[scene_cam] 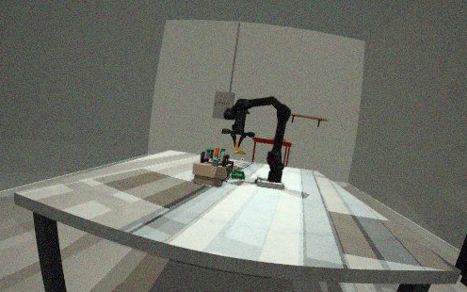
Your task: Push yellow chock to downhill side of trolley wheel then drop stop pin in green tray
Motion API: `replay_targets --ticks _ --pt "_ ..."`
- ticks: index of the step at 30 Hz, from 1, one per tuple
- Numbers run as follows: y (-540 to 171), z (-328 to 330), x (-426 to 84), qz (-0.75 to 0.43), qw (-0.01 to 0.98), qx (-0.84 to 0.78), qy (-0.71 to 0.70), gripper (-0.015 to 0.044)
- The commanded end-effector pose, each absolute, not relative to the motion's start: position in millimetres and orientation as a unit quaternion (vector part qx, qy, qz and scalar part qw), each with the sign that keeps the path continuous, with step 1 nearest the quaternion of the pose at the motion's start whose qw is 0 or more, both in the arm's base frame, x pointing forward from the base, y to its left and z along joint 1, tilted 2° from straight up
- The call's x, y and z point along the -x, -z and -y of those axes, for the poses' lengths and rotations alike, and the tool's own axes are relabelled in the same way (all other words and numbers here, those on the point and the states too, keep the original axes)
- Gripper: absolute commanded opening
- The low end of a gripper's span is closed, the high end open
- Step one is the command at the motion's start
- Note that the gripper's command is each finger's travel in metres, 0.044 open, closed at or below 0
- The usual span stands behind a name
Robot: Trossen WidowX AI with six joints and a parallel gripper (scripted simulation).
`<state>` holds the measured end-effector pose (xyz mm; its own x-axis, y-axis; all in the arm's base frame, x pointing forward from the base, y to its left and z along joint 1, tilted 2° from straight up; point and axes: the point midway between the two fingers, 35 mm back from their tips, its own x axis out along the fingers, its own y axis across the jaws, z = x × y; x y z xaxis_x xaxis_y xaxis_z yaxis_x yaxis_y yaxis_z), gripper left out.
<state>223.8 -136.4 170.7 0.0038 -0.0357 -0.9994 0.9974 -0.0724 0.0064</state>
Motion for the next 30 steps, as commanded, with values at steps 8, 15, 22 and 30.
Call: replay_targets --ticks 8,15,22,30 --pt "-169.5 161.1 -228.5 -0.443 0.461 -0.536 0.552 0.0000" --pt "-169.5 162.0 -228.7 -0.378 0.385 -0.590 0.600 0.0000" --pt "-169.5 162.8 -228.8 -0.308 0.304 -0.635 0.640 0.0000" --pt "-169.4 163.7 -228.7 -0.220 0.201 -0.675 0.675 0.0000"
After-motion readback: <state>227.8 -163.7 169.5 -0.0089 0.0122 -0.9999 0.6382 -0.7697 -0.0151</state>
